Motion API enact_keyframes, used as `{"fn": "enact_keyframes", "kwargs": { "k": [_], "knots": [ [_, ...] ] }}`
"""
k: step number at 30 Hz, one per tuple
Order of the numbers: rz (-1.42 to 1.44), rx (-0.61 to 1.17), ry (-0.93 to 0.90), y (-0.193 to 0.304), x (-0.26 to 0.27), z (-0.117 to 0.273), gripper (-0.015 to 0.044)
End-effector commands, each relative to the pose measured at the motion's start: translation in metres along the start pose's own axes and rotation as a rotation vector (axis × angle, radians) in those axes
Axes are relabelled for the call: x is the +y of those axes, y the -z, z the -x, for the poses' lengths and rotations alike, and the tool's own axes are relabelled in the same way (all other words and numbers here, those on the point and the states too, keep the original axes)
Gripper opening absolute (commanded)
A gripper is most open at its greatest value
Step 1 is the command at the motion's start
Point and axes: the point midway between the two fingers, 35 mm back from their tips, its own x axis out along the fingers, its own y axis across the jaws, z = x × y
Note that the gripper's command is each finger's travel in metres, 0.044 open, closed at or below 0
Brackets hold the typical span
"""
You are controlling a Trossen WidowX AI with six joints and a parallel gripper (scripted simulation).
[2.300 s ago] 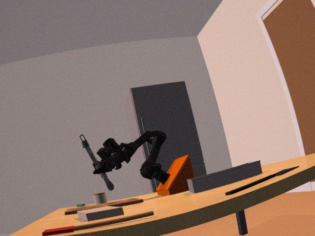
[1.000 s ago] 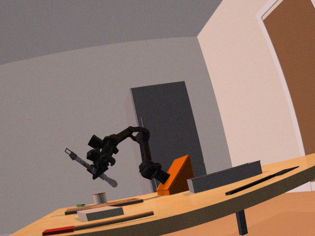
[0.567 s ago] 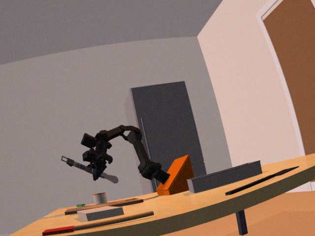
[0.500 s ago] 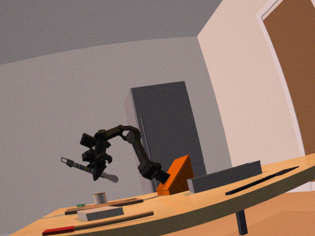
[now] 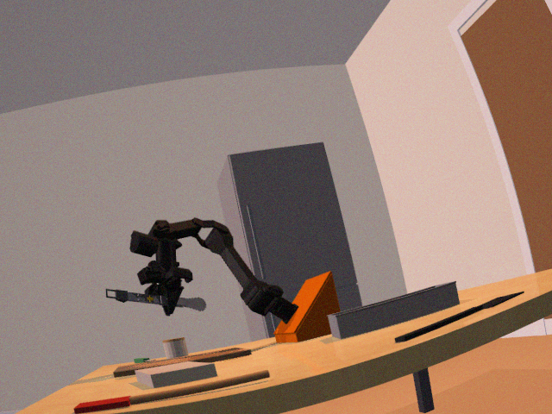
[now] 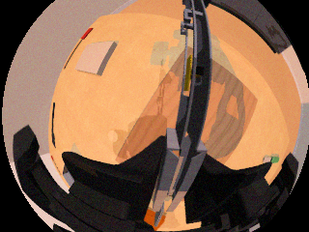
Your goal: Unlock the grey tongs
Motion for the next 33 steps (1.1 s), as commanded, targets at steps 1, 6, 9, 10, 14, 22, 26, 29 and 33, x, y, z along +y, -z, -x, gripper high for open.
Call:
{"fn": "enact_keyframes", "kwargs": {
  "k": [1, 6, 9, 10, 14, 22, 26, 29, 33],
  "knots": [
    [0.008, 0.061, 0.026, -0.003, -0.001, 0.005, -0.015],
    [0.026, 0.129, 0.06, -0.004, -0.003, 0.008, -0.015],
    [0.039, 0.167, 0.082, -0.005, -0.004, 0.011, -0.015],
    [0.044, 0.179, 0.089, -0.005, -0.004, 0.011, -0.015],
    [0.065, 0.226, 0.122, -0.007, -0.006, 0.015, -0.015],
    [0.086, 0.263, 0.151, -0.009, -0.007, 0.018, -0.015],
    [0.086, 0.263, 0.151, -0.009, -0.007, 0.018, -0.015],
    [0.086, 0.263, 0.151, -0.009, -0.007, 0.018, -0.015],
    [0.086, 0.264, 0.151, -0.008, -0.007, 0.015, -0.015]
  ]
}}
